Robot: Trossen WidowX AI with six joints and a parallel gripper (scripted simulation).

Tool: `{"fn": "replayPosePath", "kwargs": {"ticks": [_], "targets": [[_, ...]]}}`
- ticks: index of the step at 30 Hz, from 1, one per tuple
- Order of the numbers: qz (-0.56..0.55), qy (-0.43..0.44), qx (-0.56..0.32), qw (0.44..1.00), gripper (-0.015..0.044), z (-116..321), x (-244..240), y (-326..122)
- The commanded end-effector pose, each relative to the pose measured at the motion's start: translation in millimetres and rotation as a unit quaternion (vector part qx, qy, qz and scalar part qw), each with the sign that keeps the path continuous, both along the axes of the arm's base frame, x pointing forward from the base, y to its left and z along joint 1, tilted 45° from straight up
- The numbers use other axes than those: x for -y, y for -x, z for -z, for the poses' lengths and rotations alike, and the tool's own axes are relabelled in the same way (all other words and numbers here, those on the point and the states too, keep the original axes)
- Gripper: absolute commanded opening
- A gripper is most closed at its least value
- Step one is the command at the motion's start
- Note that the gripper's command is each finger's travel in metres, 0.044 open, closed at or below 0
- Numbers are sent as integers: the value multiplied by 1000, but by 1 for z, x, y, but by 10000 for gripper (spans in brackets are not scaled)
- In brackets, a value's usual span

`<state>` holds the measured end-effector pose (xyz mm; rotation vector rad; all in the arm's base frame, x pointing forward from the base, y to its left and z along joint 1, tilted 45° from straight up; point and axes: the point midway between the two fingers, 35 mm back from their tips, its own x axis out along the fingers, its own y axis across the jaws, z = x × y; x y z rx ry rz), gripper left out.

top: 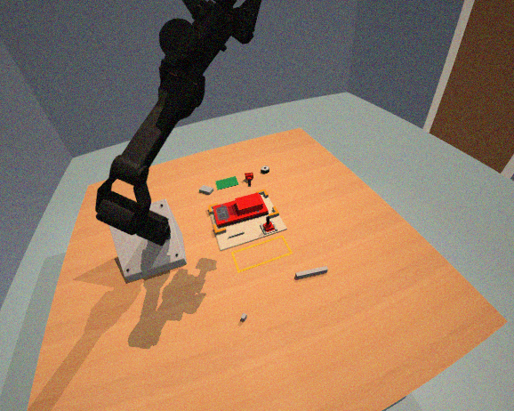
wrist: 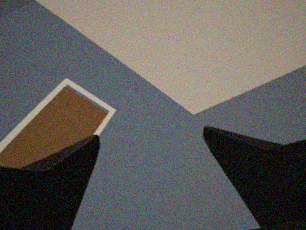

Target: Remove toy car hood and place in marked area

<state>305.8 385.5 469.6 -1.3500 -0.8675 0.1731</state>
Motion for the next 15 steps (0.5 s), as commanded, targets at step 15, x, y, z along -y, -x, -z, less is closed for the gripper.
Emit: {"fn": "replayPosePath", "kwargs": {"ticks": [15], "targets": [[93,-25,-438,894,440,228,11,-98]]}}
